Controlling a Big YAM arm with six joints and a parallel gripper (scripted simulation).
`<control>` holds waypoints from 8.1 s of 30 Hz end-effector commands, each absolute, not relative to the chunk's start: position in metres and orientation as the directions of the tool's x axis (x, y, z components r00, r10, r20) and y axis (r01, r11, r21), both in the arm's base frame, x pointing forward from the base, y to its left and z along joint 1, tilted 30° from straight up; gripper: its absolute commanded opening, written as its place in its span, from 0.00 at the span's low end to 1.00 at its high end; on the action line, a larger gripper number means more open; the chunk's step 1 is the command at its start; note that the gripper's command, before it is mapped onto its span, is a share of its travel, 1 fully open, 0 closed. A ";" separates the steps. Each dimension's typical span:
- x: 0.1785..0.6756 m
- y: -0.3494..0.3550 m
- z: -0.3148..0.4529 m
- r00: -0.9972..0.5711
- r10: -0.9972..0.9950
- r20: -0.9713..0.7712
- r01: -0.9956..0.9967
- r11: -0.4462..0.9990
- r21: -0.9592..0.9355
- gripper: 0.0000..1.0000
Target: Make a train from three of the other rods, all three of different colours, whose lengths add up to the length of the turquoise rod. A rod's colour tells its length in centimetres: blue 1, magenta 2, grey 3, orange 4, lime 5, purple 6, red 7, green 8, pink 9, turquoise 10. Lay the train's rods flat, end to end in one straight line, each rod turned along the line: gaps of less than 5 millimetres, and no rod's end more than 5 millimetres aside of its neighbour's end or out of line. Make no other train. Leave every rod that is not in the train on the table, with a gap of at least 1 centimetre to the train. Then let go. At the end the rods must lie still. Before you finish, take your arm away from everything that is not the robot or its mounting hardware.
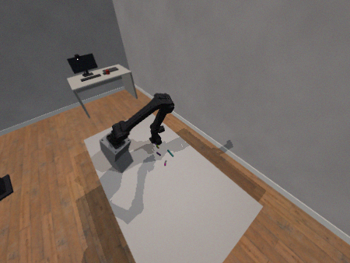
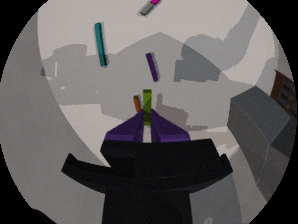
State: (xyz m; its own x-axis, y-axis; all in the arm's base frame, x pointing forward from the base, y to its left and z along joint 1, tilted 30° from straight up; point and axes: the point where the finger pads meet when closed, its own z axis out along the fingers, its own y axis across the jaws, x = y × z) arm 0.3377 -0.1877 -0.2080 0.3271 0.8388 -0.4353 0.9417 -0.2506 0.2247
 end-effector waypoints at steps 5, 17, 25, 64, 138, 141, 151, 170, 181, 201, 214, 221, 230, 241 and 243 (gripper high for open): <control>0.341 -0.229 -0.180 0.532 0.756 -0.381 0.843 -0.431 0.323 0.04; 0.335 -0.270 -0.155 0.700 0.645 -0.307 0.710 -0.579 0.402 0.04; 0.327 -0.298 -0.138 0.794 0.554 -0.251 0.603 -0.661 0.447 0.04; 0.323 -0.336 -0.196 0.810 0.533 -0.244 0.582 -0.680 0.446 0.04; 0.322 -0.349 -0.219 0.815 0.526 -0.243 0.576 -0.689 0.440 0.04; 0.322 -0.349 -0.219 0.815 0.526 -0.243 0.576 -0.689 0.440 0.04; 0.322 -0.349 -0.219 0.815 0.526 -0.243 0.576 -0.689 0.440 0.04; 0.321 -0.349 -0.217 0.817 0.524 -0.241 0.572 -0.689 0.445 0.04; 0.321 -0.349 -0.217 0.817 0.524 -0.241 0.572 -0.689 0.445 0.04; 0.324 -0.354 -0.223 0.814 0.528 -0.243 0.577 -0.683 0.448 0.04; 0.323 -0.355 -0.229 0.815 0.527 -0.243 0.576 -0.686 0.445 0.04; 0.323 -0.356 -0.229 0.815 0.527 -0.243 0.576 -0.686 0.445 0.04; 0.323 -0.356 -0.229 0.815 0.527 -0.243 0.576 -0.686 0.445 0.04; 0.323 -0.356 -0.229 0.815 0.527 -0.243 0.576 -0.686 0.445 0.04; 0.323 -0.356 -0.229 0.815 0.527 -0.243 0.576 -0.686 0.445 0.04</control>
